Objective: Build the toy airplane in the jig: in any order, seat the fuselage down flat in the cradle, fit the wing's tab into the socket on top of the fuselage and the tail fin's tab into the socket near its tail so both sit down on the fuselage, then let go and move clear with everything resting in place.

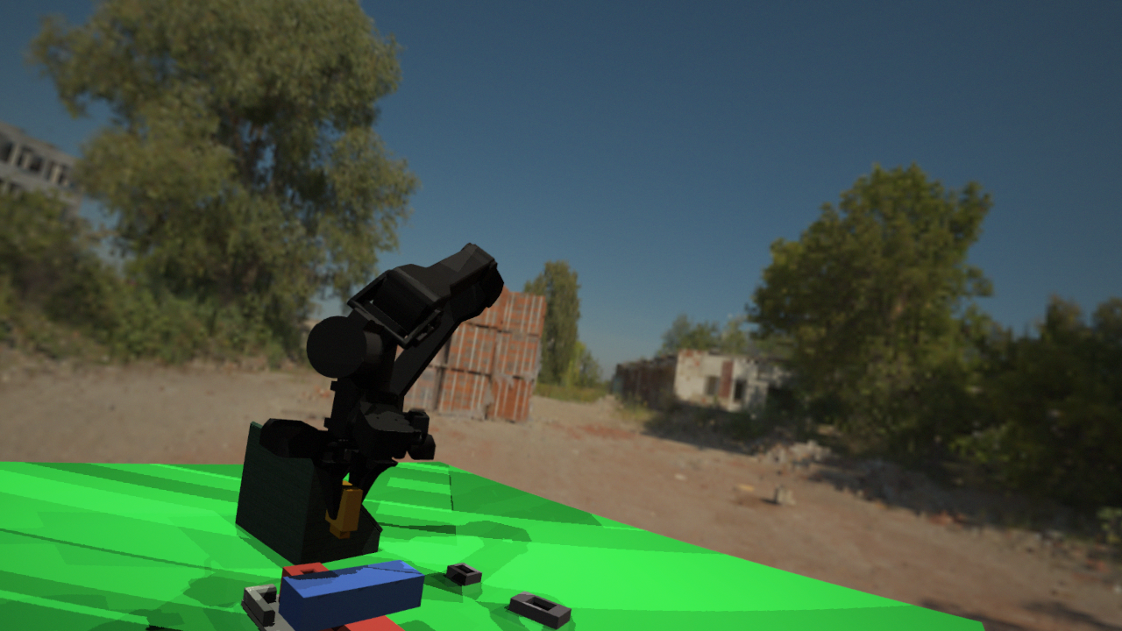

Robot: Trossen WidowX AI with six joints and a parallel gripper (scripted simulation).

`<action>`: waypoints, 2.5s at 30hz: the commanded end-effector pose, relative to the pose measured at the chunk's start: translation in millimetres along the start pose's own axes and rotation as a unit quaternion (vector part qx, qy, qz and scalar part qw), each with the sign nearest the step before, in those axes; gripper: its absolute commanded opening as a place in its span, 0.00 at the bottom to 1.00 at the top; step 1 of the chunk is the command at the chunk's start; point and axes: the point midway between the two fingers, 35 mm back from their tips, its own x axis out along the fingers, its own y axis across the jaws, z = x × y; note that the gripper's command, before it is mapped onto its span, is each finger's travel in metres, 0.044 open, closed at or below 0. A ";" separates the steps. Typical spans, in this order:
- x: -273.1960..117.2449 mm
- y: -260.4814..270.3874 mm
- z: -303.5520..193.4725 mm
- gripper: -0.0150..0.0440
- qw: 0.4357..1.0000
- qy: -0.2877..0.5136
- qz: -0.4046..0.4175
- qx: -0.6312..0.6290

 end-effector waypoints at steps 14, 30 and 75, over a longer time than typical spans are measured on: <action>9.6 -21.8 -6.7 0.36 1.000 0.000 0.001 -0.010; 9.5 -23.0 -7.2 0.36 1.000 0.000 0.001 -0.010; 48.7 -23.0 -7.4 0.25 1.000 0.001 0.000 -0.012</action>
